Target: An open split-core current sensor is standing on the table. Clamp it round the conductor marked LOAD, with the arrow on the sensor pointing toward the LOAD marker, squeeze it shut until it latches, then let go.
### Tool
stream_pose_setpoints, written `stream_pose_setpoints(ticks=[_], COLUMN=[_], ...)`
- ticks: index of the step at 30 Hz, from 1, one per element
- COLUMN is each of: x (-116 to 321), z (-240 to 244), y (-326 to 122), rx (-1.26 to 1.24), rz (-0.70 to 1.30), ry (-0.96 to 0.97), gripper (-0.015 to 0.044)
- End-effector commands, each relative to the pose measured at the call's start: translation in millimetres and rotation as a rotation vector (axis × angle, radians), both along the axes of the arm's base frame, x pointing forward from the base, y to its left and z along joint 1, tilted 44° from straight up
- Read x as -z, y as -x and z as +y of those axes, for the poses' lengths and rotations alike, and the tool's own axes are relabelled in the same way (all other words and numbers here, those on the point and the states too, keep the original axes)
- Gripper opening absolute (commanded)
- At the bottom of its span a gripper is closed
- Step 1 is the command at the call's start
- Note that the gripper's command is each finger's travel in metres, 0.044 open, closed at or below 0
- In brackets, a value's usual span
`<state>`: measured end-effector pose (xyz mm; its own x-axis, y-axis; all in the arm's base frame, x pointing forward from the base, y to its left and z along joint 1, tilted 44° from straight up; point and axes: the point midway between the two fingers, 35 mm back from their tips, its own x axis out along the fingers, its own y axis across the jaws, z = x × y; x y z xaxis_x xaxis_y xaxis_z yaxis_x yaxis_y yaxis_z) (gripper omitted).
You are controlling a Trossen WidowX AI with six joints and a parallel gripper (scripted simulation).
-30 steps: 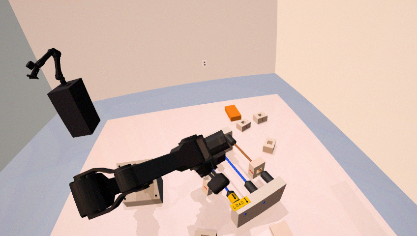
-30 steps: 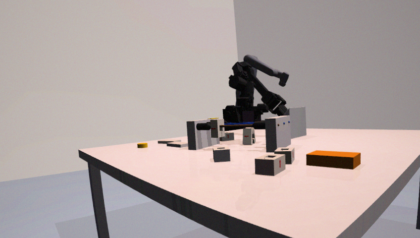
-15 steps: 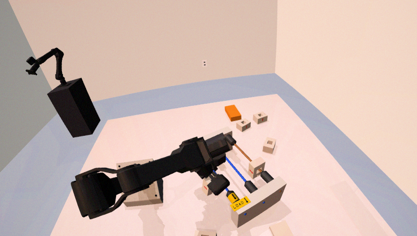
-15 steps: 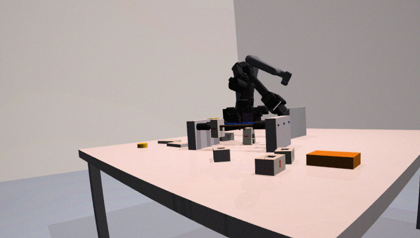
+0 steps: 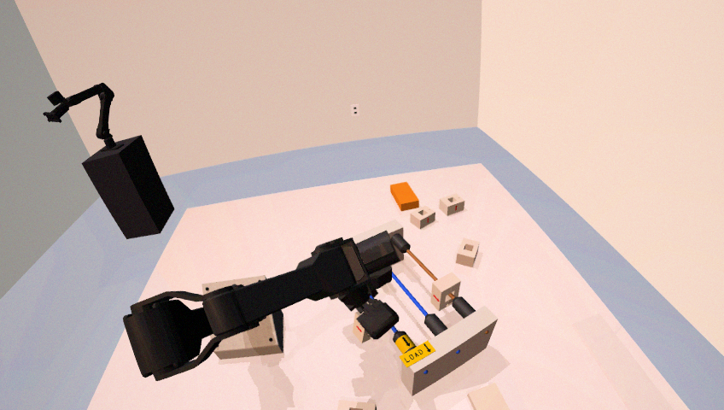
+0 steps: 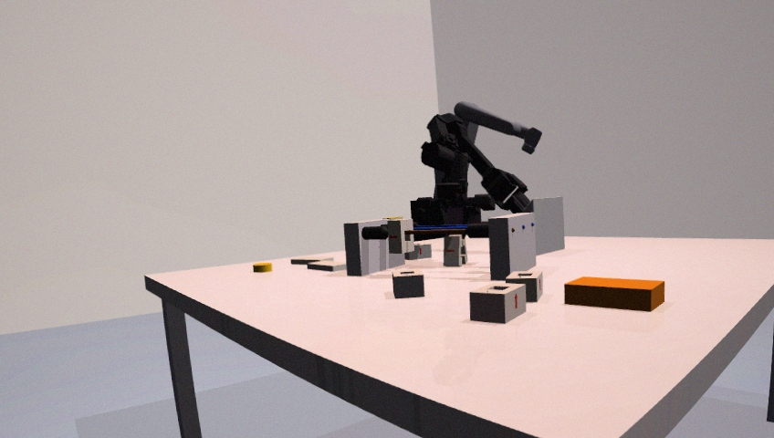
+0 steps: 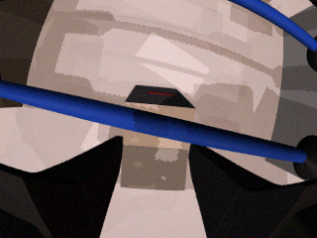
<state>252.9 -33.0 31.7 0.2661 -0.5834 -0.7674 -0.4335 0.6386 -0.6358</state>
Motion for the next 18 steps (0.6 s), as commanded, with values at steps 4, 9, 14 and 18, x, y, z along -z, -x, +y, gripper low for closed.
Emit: stream_pose_setpoints(ticks=[4, 9, 14, 18], x=[0, -1, -2, -5], z=[0, 3, 2, 0], y=[0, 3, 4, 13], rx=[0.001, -0.002, -0.002, -0.002], rz=[-0.001, 0.01, 0.01, 0.011], ry=[0.001, 0.0, 0.0, 0.0], gripper=[0.0147, 0.0016, 0.0, 0.0])
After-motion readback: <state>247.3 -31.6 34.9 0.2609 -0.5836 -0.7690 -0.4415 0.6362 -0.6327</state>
